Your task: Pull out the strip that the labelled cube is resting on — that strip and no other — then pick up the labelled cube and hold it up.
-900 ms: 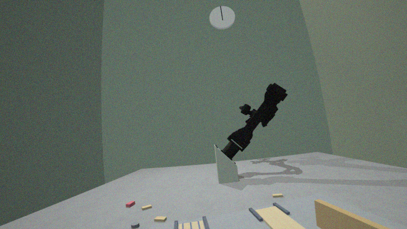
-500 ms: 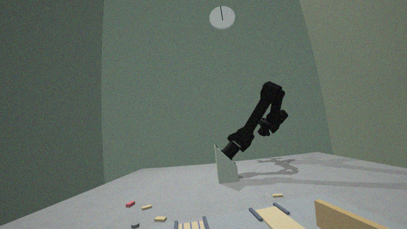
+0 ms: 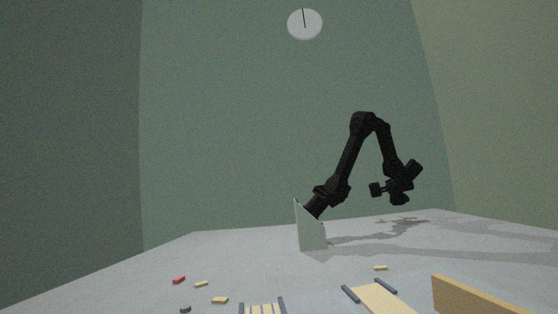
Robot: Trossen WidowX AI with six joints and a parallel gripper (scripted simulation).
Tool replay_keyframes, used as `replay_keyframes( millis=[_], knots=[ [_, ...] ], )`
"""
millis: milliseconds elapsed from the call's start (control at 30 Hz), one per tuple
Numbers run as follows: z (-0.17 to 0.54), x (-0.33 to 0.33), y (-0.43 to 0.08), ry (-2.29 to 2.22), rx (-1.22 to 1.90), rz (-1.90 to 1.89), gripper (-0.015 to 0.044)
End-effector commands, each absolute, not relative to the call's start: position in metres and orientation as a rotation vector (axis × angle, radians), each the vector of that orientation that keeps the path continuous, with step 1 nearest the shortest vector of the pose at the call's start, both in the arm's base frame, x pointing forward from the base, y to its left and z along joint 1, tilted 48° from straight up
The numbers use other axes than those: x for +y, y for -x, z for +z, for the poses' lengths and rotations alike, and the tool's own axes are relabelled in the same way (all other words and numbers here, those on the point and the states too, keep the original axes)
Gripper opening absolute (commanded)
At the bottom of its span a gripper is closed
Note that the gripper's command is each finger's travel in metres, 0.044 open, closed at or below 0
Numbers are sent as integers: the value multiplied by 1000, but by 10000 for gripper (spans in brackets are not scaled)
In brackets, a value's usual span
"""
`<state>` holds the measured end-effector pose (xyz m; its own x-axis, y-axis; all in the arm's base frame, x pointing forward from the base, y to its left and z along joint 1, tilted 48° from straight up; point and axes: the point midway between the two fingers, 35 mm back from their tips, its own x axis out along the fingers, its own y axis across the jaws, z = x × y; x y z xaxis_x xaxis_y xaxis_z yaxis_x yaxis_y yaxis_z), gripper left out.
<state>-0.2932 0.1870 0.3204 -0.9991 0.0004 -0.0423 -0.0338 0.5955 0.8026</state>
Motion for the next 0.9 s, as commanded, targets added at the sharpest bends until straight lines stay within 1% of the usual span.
replay_keyframes(
  millis=[0, 100, 300, 467, 533, 667, 733, 867],
  knots=[
    [327, 235, 259, -221, 2595, 1516, 400],
    [324, 270, 226, -376, 2442, 1565, 400],
    [322, 308, 171, -561, 2190, 1631, 400],
    [317, 338, 102, -718, 1939, 1612, 400],
    [316, 336, 81, -734, 1859, 1618, 400],
    [320, 345, 17, -854, 1638, 1567, 400],
    [321, 346, -4, -883, 1568, 1546, 400],
    [301, 346, -66, -940, 1423, 1420, 400]
  ],
)
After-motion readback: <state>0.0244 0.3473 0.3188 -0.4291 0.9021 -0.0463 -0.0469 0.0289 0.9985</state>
